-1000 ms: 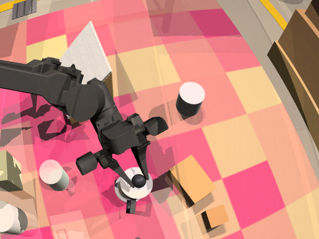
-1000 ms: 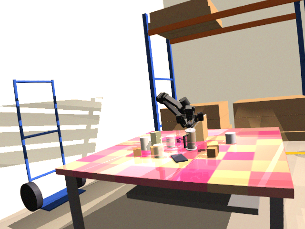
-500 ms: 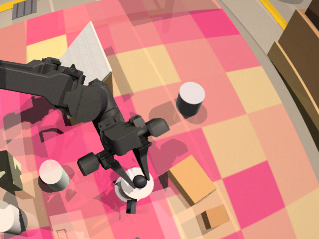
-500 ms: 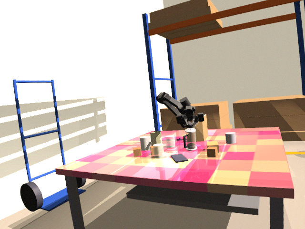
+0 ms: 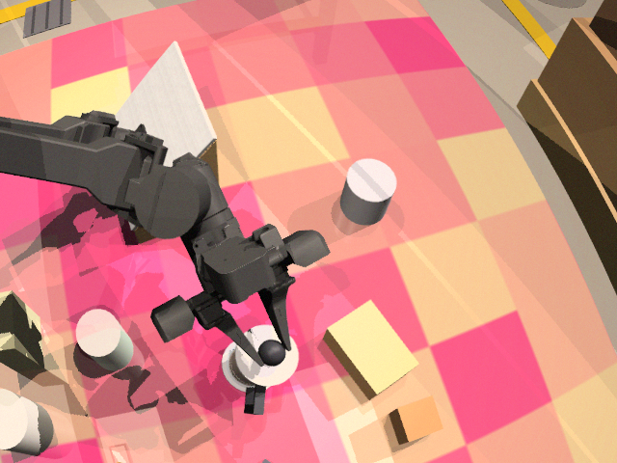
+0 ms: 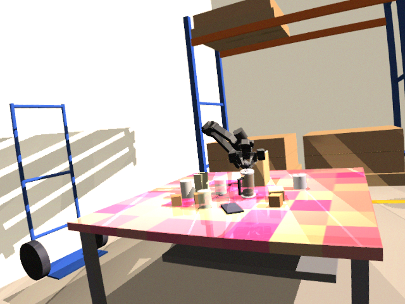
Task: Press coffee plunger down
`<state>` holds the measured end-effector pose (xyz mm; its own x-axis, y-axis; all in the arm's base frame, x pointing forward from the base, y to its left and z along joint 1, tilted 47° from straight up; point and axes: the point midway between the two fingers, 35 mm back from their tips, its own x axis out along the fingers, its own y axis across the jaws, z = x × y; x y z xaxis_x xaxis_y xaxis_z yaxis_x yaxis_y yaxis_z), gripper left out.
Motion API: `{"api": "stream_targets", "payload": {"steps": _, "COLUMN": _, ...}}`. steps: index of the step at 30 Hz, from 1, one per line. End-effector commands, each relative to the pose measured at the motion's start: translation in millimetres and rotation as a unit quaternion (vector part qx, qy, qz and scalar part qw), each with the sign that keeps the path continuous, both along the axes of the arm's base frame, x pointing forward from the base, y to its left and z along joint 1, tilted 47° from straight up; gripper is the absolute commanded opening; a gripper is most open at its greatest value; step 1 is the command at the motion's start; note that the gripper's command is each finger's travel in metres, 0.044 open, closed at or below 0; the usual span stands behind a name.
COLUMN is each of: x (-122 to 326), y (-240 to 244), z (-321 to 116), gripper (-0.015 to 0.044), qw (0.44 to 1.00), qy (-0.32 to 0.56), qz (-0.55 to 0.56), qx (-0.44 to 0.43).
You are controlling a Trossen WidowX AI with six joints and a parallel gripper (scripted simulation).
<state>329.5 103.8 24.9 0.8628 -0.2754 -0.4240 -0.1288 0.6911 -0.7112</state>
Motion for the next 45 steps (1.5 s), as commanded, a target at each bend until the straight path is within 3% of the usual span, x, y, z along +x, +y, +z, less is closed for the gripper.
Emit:
{"api": "stream_targets", "payload": {"steps": 1, "x": 0, "y": 0, "z": 0, "gripper": 0.0117, "qw": 1.000, "qy": 0.000, "qz": 0.000, "qx": 0.000}}
{"api": "stream_targets", "payload": {"steps": 9, "x": 0, "y": 0, "z": 0, "gripper": 0.0117, "qw": 1.000, "qy": 0.000, "qz": 0.000, "qx": 0.000}}
{"api": "stream_targets", "payload": {"steps": 22, "x": 0, "y": 0, "z": 0, "gripper": 0.0440, "qw": 1.000, "qy": 0.000, "qz": 0.000, "qx": 0.000}}
{"api": "stream_targets", "payload": {"steps": 28, "x": -4, "y": 12, "z": 11, "gripper": 0.0440, "qw": 1.000, "qy": 0.004, "qz": -0.002, "qx": 0.001}}
{"api": "stream_targets", "payload": {"steps": 35, "x": -32, "y": 45, "z": 63, "gripper": 0.0440, "qw": 1.000, "qy": 0.004, "qz": -0.007, "qx": -0.004}}
{"api": "stream_targets", "payload": {"steps": 45, "x": -33, "y": 46, "z": 64, "gripper": 0.0440, "qw": 1.000, "qy": 0.003, "qz": -0.007, "qx": -0.004}}
